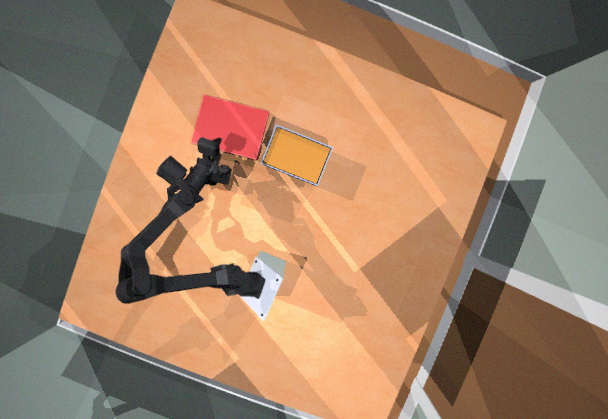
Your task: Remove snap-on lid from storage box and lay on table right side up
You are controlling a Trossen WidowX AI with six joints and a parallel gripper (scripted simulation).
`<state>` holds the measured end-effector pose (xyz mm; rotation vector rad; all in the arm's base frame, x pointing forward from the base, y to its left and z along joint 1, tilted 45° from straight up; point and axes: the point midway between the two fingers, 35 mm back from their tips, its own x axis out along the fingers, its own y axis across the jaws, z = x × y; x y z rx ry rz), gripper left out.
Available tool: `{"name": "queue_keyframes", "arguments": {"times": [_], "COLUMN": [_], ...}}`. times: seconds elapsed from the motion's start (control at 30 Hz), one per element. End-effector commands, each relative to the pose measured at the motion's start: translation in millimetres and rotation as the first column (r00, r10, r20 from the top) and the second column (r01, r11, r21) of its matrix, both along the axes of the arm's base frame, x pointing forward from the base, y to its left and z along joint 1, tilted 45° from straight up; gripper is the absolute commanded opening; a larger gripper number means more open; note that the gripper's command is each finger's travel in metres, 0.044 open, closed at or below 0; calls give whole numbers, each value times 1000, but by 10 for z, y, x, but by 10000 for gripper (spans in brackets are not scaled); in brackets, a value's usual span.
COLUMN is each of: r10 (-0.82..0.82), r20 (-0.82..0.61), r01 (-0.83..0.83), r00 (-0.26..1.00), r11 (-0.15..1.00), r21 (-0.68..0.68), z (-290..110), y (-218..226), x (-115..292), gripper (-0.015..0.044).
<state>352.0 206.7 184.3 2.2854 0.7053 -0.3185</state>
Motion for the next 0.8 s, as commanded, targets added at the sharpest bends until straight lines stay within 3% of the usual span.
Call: {"name": "queue_keyframes", "arguments": {"times": [0.0, 0.77], "r10": [0, 0], "r20": [-3, -6], "r01": [0, 0], "r00": [1000, 1000], "r11": [1000, 1000], "r21": [1, 3], "z": [-9, -31], "y": [5, 42], "x": [-86, -544], "gripper": [440, 440]}}
